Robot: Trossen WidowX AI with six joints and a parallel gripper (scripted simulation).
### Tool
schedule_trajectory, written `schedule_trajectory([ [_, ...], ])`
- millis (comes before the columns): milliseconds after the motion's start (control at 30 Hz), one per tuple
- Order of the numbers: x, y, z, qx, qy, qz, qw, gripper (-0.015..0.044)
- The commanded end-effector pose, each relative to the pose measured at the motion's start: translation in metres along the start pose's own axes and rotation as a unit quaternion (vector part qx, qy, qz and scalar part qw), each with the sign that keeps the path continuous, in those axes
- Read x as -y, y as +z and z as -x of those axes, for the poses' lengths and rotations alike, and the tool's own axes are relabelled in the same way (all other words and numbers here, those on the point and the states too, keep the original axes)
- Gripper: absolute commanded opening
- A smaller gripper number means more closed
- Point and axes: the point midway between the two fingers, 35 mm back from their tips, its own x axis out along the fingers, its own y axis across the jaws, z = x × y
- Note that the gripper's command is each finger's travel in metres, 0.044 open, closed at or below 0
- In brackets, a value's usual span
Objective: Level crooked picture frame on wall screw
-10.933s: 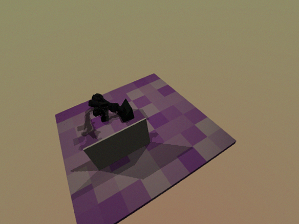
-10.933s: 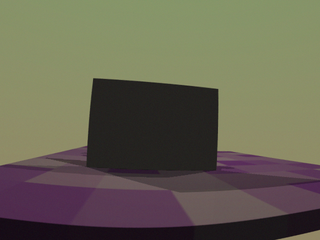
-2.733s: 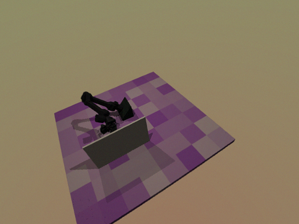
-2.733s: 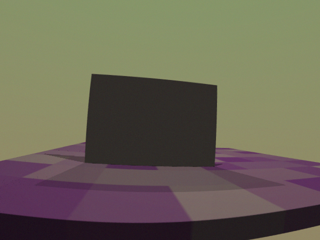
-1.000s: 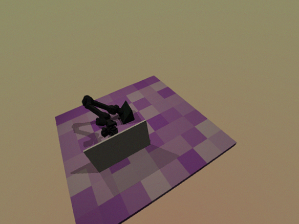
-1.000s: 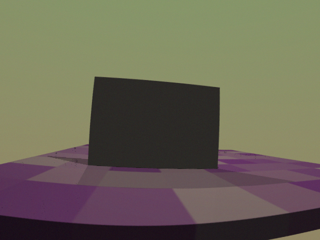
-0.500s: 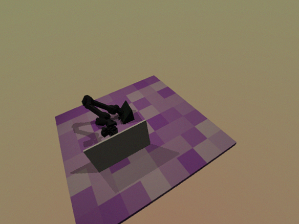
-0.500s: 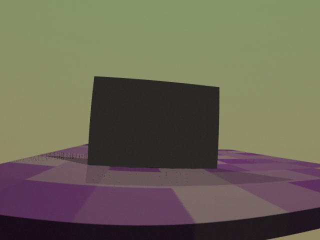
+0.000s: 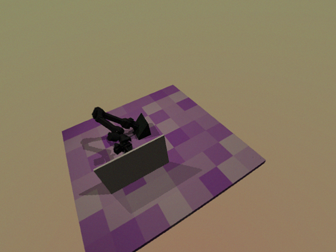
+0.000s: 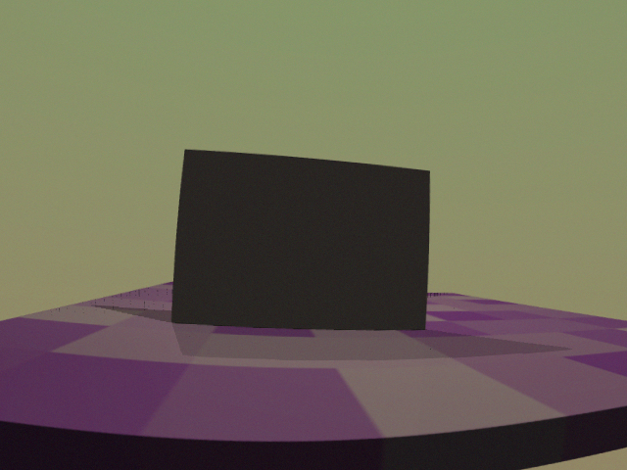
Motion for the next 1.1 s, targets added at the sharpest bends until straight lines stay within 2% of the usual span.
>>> schedule_trajectory([
  [0, -0.006, 0.0029, -0.0007, 0.001, 0.011, -0.002, 1.0, 0.0],
  [1067, -0.0051, 0.0087, -0.0006, 0.001, 0.011, -0.002, 1.0, 0.0],
])
